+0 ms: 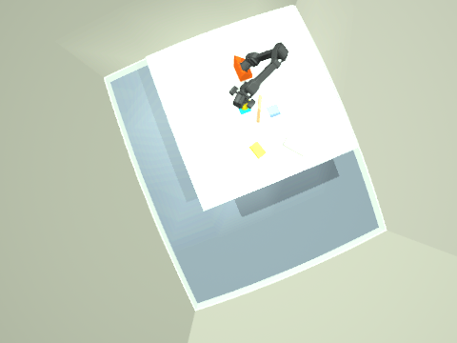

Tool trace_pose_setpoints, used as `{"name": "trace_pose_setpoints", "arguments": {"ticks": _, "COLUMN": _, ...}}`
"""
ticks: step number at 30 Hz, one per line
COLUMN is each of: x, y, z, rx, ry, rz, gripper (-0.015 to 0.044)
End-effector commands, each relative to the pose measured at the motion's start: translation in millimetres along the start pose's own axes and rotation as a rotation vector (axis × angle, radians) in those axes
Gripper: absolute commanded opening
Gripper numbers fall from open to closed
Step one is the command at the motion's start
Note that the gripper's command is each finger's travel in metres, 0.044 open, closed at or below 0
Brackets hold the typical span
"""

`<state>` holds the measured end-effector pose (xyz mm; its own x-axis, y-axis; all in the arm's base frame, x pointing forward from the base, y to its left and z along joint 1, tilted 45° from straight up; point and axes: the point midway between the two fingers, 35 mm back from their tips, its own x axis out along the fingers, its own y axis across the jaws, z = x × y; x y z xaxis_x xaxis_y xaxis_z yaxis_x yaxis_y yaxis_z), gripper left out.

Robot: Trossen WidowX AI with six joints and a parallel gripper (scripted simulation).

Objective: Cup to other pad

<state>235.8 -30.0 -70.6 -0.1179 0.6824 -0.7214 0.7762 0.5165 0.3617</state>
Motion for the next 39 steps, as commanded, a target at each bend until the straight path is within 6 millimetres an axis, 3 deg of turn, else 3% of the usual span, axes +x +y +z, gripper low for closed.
{"name": "trace_pose_setpoints", "arguments": {"ticks": 1, "x": 6.7, "y": -0.1, "z": 0.1, "rx": 0.006, "ry": 0.001, "rz": 0.005, "gripper": 0.0}}
{"name": "trace_pose_setpoints", "arguments": {"ticks": 11, "x": 22.4, "y": -0.9, "z": -0.6, "rx": 0.005, "ry": 0.002, "rz": 0.005, "gripper": 0.0}}
{"name": "trace_pose_setpoints", "arguments": {"ticks": 24, "x": 19.8, "y": -0.8, "z": -0.7, "rx": 0.0, "ry": 0.002, "rz": 0.0, "gripper": 0.0}}
{"name": "trace_pose_setpoints", "arguments": {"ticks": 30, "x": 19.8, "y": -0.8, "z": -0.7, "rx": 0.0, "ry": 0.002, "rz": 0.0, "gripper": 0.0147}}
{"name": "trace_pose_setpoints", "arguments": {"ticks": 39, "x": 15.7, "y": -0.7, "z": -0.3, "rx": 0.0, "ry": 0.002, "rz": 0.0, "gripper": 0.0147}}
